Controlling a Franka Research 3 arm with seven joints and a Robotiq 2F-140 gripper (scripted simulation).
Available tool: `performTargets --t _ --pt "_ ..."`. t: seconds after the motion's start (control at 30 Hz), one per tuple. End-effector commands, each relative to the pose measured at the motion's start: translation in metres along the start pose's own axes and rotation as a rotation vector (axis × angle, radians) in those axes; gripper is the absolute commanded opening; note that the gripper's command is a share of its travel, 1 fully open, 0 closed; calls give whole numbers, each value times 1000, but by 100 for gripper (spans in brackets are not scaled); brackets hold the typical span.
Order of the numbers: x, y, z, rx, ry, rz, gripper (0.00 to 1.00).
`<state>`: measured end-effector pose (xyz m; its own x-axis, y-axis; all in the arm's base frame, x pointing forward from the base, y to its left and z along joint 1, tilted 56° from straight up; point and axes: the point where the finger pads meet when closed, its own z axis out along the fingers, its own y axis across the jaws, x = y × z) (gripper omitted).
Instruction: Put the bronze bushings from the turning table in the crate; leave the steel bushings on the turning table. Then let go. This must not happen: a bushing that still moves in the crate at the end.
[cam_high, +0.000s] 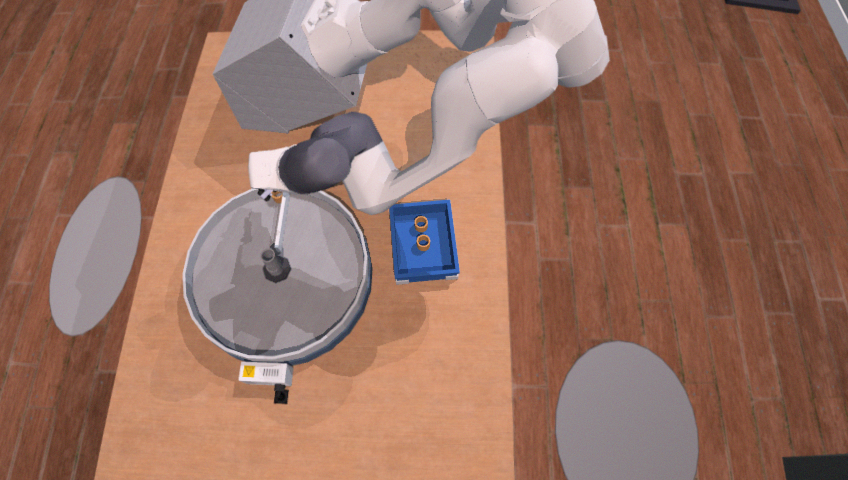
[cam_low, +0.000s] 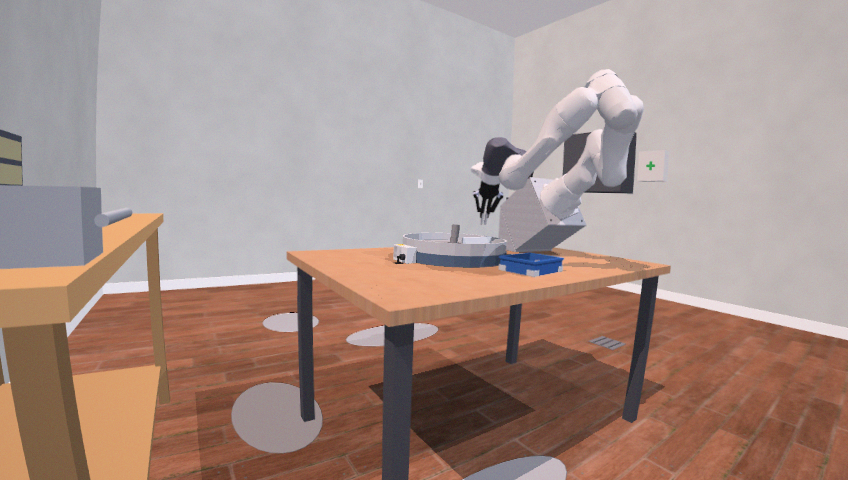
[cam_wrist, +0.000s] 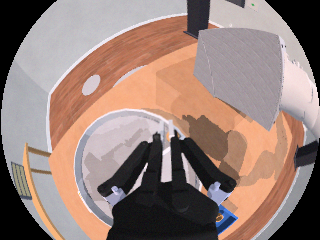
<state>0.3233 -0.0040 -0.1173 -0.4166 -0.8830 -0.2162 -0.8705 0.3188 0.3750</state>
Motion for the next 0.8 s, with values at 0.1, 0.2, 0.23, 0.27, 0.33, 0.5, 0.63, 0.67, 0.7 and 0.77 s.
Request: performTargets --t 0.1,0.2,0.23,0.27,0.33,0.5,0.63,0.67,0.7,0.77 --pt "-5 -2 5 5 0 7 6" --pt "-9 -2 9 5 0 7 6" --pt "-10 -2 10 5 0 7 6" --pt "-11 -2 11 5 0 7 6" --pt "-13 -2 14 5 0 7 6" --pt "-19 -2 21 5 0 7 6" --pt "-21 -2 24 5 0 7 6" --pt "-23 -2 25 5 0 7 6" --pt "-24 -2 26 5 0 7 6" --pt "-26 -2 29 5 0 7 6"
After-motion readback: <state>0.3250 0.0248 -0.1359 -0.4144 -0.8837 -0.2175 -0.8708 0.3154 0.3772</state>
